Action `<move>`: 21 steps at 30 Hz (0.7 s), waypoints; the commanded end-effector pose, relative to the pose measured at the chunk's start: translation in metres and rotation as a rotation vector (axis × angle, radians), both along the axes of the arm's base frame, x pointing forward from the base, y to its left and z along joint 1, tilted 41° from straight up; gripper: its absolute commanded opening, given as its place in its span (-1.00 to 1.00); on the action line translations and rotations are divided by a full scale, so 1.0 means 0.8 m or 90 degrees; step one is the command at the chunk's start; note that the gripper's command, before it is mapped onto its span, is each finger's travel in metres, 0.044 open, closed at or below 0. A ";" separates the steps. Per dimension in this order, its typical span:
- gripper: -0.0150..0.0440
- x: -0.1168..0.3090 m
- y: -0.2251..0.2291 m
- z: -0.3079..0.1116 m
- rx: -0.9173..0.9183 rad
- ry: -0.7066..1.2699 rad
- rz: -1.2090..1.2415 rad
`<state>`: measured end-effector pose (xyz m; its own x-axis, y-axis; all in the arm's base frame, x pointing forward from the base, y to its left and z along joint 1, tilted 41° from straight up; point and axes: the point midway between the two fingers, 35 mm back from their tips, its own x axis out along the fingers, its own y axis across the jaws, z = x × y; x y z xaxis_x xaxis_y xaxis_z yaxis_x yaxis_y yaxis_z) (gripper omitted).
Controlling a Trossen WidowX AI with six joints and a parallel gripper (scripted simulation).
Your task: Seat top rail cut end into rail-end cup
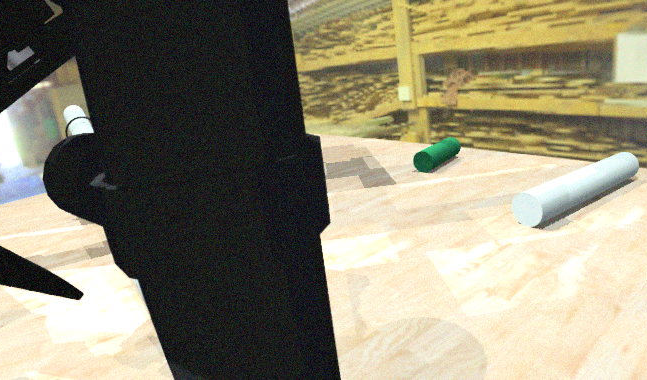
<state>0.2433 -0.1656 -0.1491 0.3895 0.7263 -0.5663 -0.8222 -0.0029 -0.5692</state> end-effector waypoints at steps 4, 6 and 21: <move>0.73 0.000 0.007 -0.003 0.009 0.001 -0.003; 0.56 0.000 0.007 -0.003 0.009 0.001 -0.003; -0.49 0.002 0.008 -0.003 0.008 0.006 -0.010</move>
<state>0.2435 -0.1603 -0.1513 0.3916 0.7310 -0.5587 -0.8239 0.0083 -0.5666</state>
